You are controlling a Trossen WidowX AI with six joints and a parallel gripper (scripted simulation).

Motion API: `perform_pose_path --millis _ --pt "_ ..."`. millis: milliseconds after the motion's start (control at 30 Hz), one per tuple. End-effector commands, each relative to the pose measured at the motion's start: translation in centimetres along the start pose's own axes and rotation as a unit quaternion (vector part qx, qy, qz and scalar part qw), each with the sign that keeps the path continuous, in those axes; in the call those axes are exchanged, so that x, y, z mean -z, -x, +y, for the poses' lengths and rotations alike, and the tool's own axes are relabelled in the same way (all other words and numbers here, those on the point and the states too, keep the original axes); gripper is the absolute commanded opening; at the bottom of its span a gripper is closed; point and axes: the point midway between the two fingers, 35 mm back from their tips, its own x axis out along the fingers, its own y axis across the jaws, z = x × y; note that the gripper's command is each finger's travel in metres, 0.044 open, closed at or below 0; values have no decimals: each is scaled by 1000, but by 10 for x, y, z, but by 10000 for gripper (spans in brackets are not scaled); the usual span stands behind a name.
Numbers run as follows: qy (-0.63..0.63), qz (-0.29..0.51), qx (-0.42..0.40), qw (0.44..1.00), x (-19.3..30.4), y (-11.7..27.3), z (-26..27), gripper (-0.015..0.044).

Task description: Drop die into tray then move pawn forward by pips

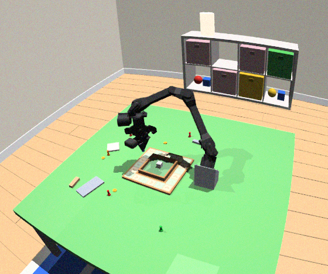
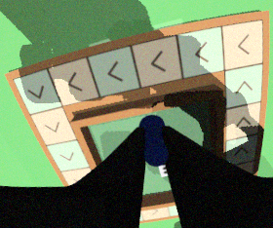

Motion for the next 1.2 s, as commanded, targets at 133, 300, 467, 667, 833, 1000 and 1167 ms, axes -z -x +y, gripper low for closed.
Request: perform_pose_path --millis 133,300,467,667,833,1000,1167 --pt "-8 -4 -4 1000 -7 -15 40 0" --pt "-13 -7 -4 1000 -10 -26 64 0" --pt "-15 -8 -4 1000 -10 -32 75 0" --pt "-15 -8 -4 1000 -11 -50 76 0" --pt "-15 -8 -4 1000 -11 -67 75 0" --pt "-15 -8 -4 1000 -11 -68 75 0" --pt "-15 -9 -4 1000 -11 -75 75 0"
